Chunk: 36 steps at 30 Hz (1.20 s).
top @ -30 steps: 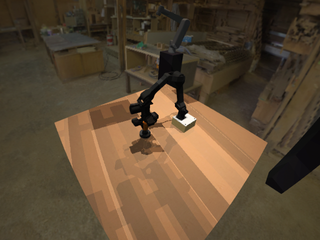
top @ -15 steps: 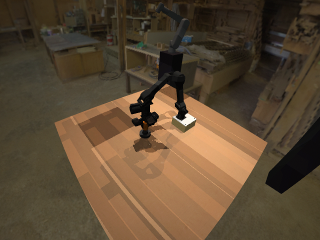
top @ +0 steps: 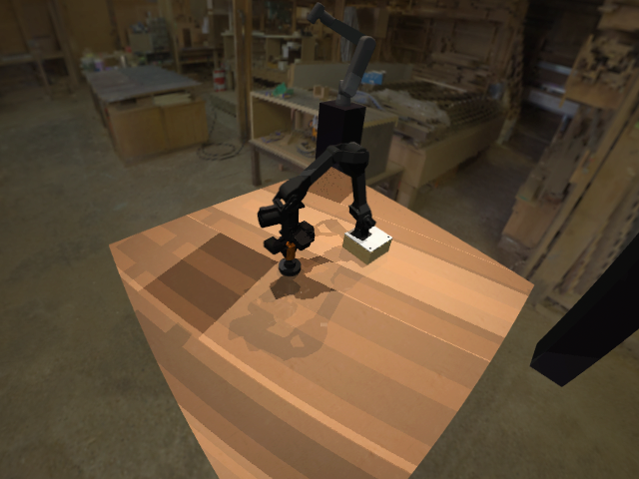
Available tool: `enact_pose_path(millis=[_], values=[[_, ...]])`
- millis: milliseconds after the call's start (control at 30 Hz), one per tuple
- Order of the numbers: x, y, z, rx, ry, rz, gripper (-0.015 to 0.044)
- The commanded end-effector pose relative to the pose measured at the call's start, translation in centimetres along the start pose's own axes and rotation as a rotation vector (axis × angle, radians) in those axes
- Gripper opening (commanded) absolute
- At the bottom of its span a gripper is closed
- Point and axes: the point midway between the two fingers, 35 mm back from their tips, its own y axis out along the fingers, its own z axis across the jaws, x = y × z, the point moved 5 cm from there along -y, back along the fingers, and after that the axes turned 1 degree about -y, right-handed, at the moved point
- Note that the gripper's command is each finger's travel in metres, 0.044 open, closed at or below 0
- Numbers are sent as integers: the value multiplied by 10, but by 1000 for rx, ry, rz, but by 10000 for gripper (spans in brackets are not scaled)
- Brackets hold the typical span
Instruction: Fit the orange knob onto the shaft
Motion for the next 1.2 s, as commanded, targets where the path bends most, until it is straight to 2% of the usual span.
enact_pose_path(millis=[0,1167], values=[[0,0,-1,-4,-22,0,0],[0,-2,1,-4,-30,0,0]])
